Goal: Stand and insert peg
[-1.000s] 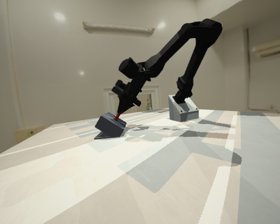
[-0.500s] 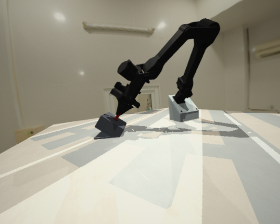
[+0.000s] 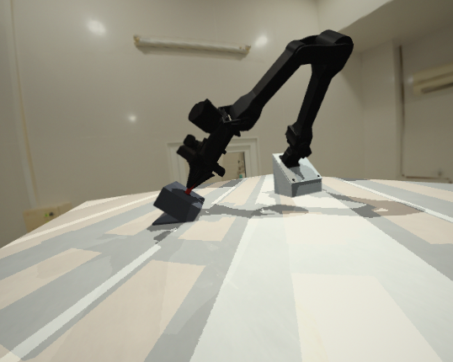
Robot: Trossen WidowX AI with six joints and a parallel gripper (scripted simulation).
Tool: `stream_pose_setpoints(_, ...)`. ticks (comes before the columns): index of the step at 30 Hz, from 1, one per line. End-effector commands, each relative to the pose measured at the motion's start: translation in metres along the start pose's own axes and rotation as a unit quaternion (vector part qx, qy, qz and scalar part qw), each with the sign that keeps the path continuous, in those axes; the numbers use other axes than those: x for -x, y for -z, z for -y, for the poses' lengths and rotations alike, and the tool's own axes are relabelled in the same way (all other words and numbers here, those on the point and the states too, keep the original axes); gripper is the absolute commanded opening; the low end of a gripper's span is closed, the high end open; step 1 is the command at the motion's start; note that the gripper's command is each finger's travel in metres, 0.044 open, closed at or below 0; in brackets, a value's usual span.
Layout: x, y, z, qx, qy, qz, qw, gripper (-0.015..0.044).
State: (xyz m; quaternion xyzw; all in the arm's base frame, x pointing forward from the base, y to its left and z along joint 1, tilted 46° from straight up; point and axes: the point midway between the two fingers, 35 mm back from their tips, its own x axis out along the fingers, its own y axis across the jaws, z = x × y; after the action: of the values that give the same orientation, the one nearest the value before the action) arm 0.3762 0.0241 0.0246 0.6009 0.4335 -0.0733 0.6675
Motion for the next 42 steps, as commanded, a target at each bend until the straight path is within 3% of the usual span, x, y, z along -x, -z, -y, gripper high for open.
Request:
stream_pose_setpoints(1,-0.001,-0.001,-0.001,-0.001,-0.001,0.003,1.0,0.0)
stream_pose_setpoints(9,0.0,0.0,0.0,0.0,0.0,0.0,1.0,0.0)
stream_pose_setpoints(26,0.003,0.0,0.0,0.0,0.0,0.0,1.0,0.044)
stream_pose_setpoints(42,0.024,-0.004,-0.002,0.0,0.002,0.002,1.0,0.044)
